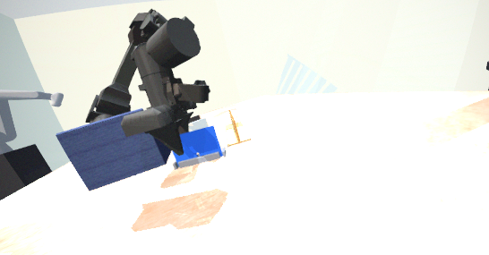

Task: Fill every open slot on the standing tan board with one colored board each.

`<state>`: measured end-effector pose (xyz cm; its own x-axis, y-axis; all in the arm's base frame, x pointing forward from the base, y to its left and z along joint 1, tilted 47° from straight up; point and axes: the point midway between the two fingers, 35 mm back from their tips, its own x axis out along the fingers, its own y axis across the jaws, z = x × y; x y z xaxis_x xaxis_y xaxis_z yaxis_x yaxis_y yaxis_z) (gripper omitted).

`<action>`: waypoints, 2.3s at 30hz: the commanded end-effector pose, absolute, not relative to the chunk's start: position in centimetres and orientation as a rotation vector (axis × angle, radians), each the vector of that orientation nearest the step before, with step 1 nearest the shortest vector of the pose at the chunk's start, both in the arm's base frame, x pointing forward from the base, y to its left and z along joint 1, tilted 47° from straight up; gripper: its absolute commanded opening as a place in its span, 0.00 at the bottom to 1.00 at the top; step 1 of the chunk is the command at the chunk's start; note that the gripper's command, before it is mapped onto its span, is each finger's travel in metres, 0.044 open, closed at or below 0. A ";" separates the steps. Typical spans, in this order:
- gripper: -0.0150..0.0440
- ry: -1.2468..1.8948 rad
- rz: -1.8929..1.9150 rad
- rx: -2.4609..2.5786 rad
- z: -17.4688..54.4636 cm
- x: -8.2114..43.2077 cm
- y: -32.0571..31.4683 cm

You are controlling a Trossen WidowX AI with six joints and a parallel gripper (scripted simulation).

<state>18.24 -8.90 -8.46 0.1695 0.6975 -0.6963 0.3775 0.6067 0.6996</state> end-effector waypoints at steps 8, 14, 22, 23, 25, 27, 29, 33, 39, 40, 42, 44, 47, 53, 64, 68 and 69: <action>0.39 1.444 0.290 0.984 -9.1 18.3 -8.1; 0.25 1.444 0.290 0.984 -9.1 18.3 -8.1; 0.25 1.444 0.290 0.984 -9.1 18.3 -8.1; 0.25 1.444 0.290 0.984 -9.0 18.3 -8.3; 0.25 1.444 0.290 0.984 -8.7 18.2 -8.5; 0.25 1.444 0.290 0.984 -8.5 18.2 -8.8; 0.25 1.444 0.289 0.984 -8.2 18.1 -9.1; 0.25 1.445 0.289 0.983 -7.7 18.0 -9.6; 0.25 1.445 0.289 0.983 -6.9 17.8 -10.4; 0.25 1.445 0.288 0.983 -6.8 17.8 -10.6; 0.25 1.445 0.288 0.983 -6.5 17.7 -10.9; 0.25 1.445 0.288 0.983 -6.2 17.6 -11.1; 0.25 1.445 0.288 0.983 -5.8 17.5 -11.6; 0.25 1.446 0.287 0.982 -5.0 17.3 -12.5; 0.25 1.446 0.286 0.982 -3.3 16.9 -14.2; 0.25 1.447 0.286 0.982 -2.7 16.7 -14.8; 0.25 1.447 0.286 0.982 -2.7 16.7 -14.9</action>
